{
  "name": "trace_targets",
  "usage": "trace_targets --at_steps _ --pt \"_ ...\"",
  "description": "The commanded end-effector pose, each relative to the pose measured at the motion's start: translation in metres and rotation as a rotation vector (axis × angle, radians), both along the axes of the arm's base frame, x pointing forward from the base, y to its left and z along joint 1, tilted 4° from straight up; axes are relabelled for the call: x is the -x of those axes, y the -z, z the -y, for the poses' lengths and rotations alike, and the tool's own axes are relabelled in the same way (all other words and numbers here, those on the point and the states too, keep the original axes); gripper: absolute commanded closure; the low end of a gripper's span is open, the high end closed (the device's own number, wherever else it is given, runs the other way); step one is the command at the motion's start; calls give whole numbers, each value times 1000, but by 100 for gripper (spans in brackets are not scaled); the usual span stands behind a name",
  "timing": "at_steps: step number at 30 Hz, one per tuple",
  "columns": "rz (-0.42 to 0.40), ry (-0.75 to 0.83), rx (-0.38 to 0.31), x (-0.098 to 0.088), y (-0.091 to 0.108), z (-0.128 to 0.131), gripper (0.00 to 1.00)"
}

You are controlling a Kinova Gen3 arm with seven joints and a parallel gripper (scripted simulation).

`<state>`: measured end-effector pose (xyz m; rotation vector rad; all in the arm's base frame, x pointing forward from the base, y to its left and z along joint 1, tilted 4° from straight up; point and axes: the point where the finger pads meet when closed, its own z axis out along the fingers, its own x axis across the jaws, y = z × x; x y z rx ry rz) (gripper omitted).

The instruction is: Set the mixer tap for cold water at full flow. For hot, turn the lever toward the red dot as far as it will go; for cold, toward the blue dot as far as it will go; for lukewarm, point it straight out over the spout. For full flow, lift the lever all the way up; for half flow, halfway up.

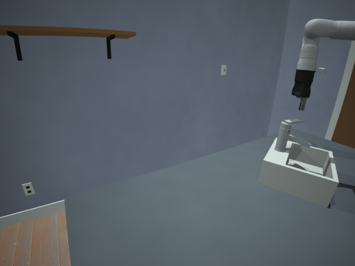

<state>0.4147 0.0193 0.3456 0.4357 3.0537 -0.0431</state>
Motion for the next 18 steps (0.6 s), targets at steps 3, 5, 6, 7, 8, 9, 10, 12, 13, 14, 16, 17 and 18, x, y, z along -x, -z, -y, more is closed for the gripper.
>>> trace_targets --at_steps 3,5,6,7,8,9,10,12,13,14,16,17,18 --pt "2 0 0 0 -1 0 100" --pt "2 0 0 0 -1 0 100" --pt "2 0 0 0 -1 0 100" --pt "2 0 0 0 -1 0 100" --pt "2 -1 0 0 -1 0 100" --pt "1 -1 0 0 -1 0 100" --pt "1 -2 0 0 -1 0 100" --pt "1 -5 0 0 -1 0 100" --pt "1 -7 0 0 -1 0 100" --pt "1 -9 0 0 -1 0 100" --pt "0 -15 0 0 0 0 100" --pt "-1 -19 0 0 0 0 100" --pt "-1 -24 1 0 0 1 100"
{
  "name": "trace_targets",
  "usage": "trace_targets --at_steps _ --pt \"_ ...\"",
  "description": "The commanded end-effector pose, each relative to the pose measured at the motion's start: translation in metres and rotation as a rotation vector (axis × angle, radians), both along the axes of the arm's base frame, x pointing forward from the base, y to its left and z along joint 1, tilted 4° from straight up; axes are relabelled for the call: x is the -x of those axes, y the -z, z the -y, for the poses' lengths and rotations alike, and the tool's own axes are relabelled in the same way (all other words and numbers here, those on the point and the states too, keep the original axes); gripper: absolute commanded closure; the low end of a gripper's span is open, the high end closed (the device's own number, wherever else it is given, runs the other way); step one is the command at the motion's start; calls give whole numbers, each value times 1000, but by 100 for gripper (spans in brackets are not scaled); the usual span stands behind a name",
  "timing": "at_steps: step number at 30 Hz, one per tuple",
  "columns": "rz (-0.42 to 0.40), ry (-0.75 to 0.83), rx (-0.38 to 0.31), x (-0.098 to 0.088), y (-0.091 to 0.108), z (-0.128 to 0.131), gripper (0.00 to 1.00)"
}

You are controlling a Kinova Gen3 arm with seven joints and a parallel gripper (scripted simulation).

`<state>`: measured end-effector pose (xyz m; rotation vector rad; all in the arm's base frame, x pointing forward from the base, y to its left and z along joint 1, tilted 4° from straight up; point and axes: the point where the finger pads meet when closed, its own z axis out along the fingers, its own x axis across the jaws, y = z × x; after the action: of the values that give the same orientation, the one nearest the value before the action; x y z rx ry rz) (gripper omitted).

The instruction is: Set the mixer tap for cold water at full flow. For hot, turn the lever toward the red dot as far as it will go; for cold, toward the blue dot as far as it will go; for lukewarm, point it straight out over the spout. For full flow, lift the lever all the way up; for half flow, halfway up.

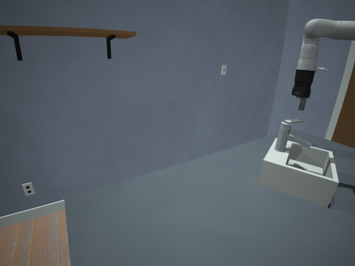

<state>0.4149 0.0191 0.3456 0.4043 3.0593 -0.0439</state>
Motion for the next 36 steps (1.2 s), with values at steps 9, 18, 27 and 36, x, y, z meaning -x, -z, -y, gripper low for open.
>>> trace_targets --at_steps 9,18,27,36 --pt "-5 -53 1 -1 0 2 100" --pt "-17 -173 2 -2 1 5 100" --pt "-30 -314 4 -4 2 8 100" --pt "-49 -554 4 -7 4 12 100"
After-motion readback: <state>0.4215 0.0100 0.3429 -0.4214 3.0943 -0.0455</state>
